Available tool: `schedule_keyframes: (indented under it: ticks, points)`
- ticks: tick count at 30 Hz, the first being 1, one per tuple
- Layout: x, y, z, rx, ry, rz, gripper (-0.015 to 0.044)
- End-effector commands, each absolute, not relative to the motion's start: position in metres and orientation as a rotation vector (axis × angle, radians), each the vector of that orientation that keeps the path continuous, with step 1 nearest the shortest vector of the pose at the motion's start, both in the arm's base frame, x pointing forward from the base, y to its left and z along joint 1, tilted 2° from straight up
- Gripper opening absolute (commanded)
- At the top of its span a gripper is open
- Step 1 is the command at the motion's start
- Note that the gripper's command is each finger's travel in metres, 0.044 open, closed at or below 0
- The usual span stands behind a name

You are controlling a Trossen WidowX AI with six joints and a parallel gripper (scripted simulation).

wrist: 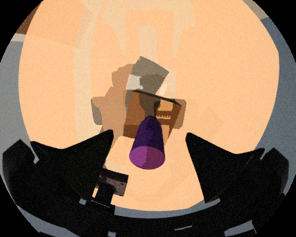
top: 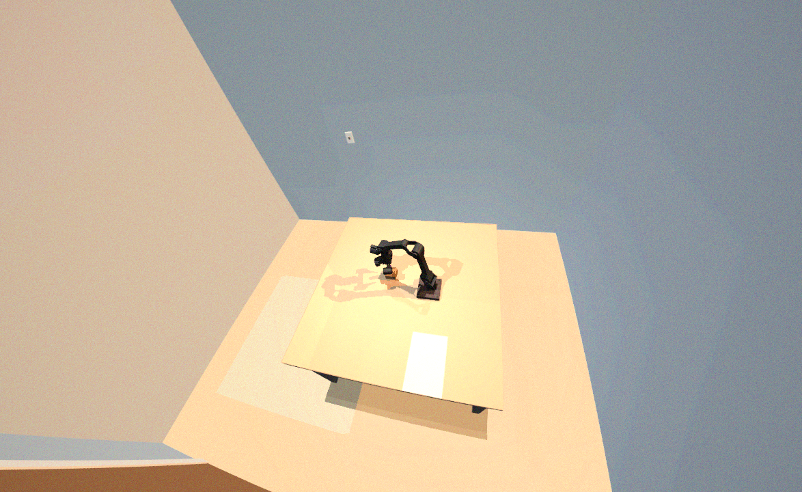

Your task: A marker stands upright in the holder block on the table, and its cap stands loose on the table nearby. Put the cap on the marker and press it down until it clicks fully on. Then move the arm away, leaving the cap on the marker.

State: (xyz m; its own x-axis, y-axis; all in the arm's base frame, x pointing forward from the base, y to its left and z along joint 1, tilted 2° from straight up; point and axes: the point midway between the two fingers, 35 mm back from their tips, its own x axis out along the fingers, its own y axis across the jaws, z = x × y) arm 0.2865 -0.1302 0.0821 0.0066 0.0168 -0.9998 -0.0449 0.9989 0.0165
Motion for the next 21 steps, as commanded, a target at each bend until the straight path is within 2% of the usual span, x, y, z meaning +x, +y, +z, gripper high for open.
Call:
schedule_keyframes:
  ticks: [1, 5, 10, 15, 21]
  points:
    - [0.289, -0.131, 0.099, -0.023, 1.561, 0.047, 0.0440]
    - [0.287, -0.132, 0.148, -0.023, 1.561, 0.047, 0.0440]
    - [0.286, -0.131, 0.156, -0.023, 1.561, 0.047, 0.0440]
    - [0.284, -0.128, 0.146, 0.144, 1.562, -0.124, 0.0309]
    - [0.284, -0.128, 0.145, 0.154, 1.561, -0.134, 0.0151]
